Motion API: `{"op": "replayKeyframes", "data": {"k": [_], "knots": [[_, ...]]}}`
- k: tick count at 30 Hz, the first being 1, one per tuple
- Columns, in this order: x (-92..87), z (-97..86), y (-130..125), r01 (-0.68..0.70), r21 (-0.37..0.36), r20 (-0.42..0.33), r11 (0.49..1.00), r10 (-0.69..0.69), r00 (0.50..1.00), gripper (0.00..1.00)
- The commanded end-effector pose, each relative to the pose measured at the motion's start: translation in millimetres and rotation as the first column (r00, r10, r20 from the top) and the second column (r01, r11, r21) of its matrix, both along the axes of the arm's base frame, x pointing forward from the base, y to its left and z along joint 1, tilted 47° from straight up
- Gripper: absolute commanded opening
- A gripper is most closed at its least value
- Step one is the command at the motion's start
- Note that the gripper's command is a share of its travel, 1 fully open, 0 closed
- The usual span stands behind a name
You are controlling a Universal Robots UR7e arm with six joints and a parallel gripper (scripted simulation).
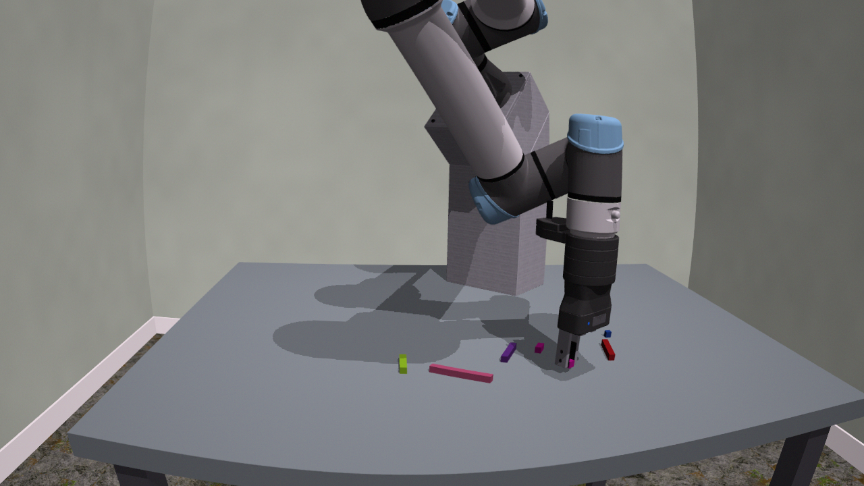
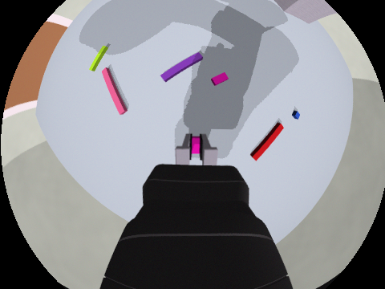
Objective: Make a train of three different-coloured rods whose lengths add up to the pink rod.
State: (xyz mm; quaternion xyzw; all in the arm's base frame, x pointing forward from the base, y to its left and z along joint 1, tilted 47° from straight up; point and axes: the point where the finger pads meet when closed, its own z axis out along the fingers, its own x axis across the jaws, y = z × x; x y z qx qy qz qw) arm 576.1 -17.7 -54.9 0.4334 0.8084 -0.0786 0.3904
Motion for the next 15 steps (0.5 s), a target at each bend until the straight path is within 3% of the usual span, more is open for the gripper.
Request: {"op": "replayKeyframes", "data": {"k": [1,10,15], "knots": [[-10.0,12.4,10,-0.002,0.000,0.001,1.000,0.002,1.000,0.24],[-39.8,48.2,34,-0.002,0.000,0.001,1.000,0.002,1.000,0.24],[-48.0,57.9,40,-0.002,0.000,0.001,1.000,0.002,1.000,0.24]]}}
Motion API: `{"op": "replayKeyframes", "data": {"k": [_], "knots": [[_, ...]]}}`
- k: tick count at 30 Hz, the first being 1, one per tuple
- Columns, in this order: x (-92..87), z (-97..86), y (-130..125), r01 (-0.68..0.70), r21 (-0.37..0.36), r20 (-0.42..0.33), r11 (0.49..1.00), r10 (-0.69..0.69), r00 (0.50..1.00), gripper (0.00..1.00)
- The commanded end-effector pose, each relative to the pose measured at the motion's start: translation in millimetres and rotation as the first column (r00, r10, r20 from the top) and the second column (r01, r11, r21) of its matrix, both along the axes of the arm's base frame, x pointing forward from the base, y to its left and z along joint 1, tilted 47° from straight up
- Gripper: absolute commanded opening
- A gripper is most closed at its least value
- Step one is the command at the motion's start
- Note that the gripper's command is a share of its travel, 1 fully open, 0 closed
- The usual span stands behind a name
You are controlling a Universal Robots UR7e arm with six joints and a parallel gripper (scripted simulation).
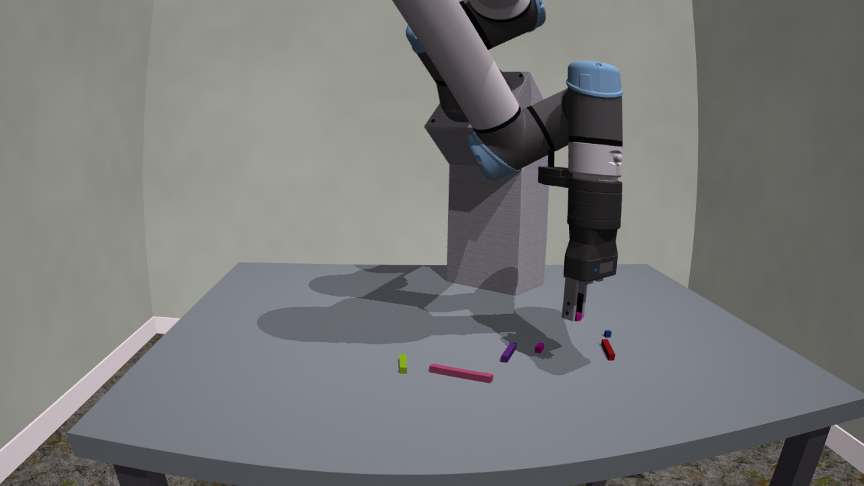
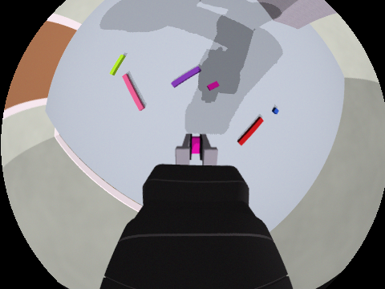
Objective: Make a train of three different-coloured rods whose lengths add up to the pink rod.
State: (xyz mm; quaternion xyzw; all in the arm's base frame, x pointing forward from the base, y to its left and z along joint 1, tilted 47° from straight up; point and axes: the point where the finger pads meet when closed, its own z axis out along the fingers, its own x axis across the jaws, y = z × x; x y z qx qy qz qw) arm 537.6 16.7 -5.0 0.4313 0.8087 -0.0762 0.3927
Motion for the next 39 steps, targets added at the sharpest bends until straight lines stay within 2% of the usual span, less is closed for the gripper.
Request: {"op": "replayKeyframes", "data": {"k": [1,10,20,25,33,35,37,39], "knots": [[-9.5,8.0,6,0.004,-0.001,-0.005,1.000,-0.004,1.000,0.24],[-11.2,12.2,8,0.005,0.000,-0.002,1.000,-0.005,1.000,0.24],[-14.1,6.8,10,-0.014,-0.015,-0.019,1.000,0.014,1.000,0.24],[-23.9,-10.5,19,-0.105,-0.082,-0.086,0.991,0.098,0.991,0.24],[-42.4,-38.8,33,-0.274,-0.186,-0.213,0.944,0.233,0.949,0.24],[-42.4,-38.8,33,-0.274,-0.186,-0.213,0.944,0.233,0.949,0.24],[-51.6,-50.7,39,-0.350,-0.225,-0.274,0.909,0.286,0.918,0.24],[-55.7,-55.8,42,-0.384,-0.240,-0.301,0.892,0.307,0.903,0.24]]}}
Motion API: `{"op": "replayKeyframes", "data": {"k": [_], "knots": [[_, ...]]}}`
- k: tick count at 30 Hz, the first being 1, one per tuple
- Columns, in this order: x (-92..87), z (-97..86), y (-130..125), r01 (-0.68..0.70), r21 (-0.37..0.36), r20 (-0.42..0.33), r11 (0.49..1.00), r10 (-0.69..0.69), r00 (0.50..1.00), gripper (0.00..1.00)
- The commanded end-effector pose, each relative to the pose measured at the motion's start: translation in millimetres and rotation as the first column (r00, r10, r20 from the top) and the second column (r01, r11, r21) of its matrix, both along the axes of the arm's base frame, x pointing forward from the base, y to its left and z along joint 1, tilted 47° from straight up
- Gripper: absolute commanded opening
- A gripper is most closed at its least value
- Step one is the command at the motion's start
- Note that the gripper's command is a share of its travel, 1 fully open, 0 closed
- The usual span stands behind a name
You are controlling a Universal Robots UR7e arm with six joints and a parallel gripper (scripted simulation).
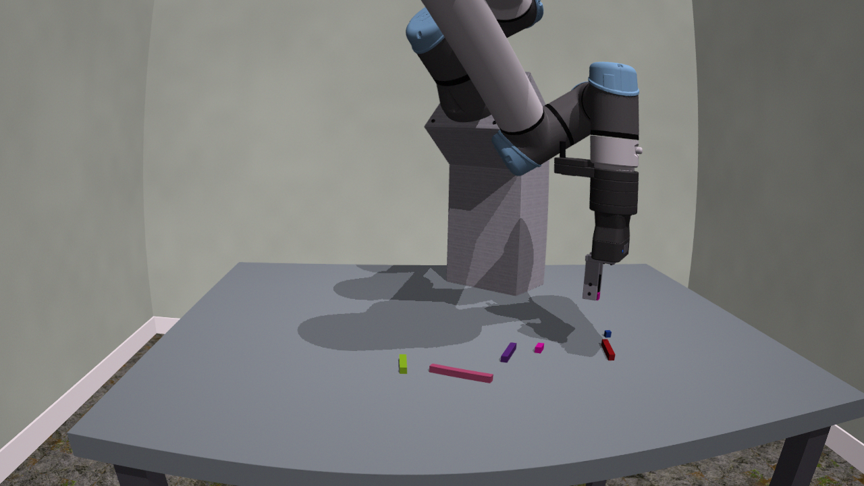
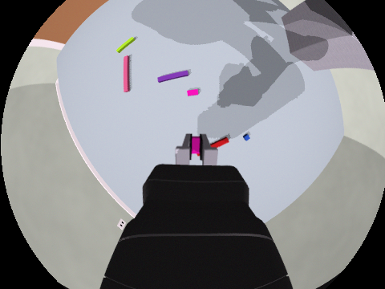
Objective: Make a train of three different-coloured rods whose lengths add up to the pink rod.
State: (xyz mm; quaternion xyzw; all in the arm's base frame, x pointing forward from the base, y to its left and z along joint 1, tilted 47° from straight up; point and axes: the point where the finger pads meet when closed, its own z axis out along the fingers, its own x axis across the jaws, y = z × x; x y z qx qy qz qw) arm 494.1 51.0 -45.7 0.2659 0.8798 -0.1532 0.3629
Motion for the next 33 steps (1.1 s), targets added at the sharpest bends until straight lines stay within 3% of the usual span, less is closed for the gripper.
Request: {"op": "replayKeyframes", "data": {"k": [1,11,13,20,33], "knots": [[-14.5,-17.9,9,-0.119,-0.090,-0.080,0.989,0.112,0.990,0.24],[-41.6,-46.3,23,-0.324,-0.213,-0.235,0.922,0.273,0.933,0.24],[-41.6,-46.3,23,-0.324,-0.213,-0.235,0.922,0.273,0.933,0.24],[-63.0,-64.8,31,-0.472,-0.280,-0.356,0.836,0.366,0.860,0.24],[-62.7,-65.5,32,-0.484,-0.287,-0.364,0.827,0.373,0.853,0.24]]}}
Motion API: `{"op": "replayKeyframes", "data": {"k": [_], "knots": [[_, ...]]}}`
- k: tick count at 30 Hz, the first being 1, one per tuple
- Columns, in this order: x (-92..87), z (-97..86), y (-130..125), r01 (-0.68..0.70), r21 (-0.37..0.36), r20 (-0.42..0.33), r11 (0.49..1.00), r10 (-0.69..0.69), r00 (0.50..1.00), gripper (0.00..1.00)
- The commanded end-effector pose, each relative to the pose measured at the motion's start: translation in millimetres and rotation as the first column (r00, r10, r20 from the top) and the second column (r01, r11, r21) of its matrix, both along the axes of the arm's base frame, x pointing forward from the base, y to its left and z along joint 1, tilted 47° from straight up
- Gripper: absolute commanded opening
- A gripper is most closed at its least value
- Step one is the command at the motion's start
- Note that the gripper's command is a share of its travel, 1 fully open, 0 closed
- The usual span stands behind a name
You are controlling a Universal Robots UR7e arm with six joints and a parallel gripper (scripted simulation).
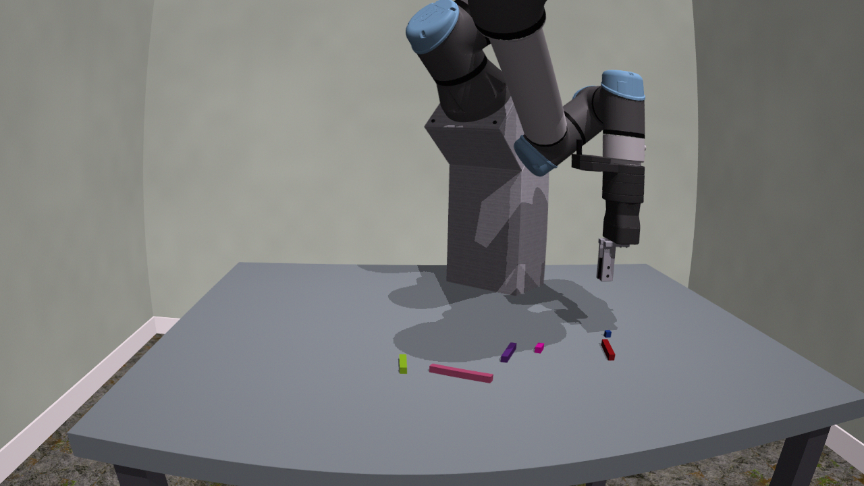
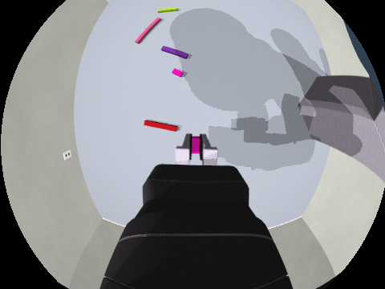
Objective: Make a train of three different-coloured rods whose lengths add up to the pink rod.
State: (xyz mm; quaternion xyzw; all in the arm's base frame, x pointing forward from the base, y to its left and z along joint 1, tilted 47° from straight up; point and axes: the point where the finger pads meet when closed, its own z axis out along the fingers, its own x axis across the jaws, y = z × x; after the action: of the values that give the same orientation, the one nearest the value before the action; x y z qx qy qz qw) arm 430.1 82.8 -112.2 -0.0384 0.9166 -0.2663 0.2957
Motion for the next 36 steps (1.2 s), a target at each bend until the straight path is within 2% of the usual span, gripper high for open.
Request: {"op": "replayKeyframes", "data": {"k": [1,14,29,36], "knots": [[1.2,1.0,1,-0.002,-0.001,0.003,1.000,0.002,1.000,0.24],[6.4,-5.3,-4,-0.001,0.000,0.003,1.000,0.001,1.000,0.24],[40.0,-46.2,-32,-0.001,0.000,0.003,1.000,0.001,1.000,0.24],[48.6,-56.6,-39,-0.001,0.000,0.003,1.000,0.001,1.000,0.24]]}}
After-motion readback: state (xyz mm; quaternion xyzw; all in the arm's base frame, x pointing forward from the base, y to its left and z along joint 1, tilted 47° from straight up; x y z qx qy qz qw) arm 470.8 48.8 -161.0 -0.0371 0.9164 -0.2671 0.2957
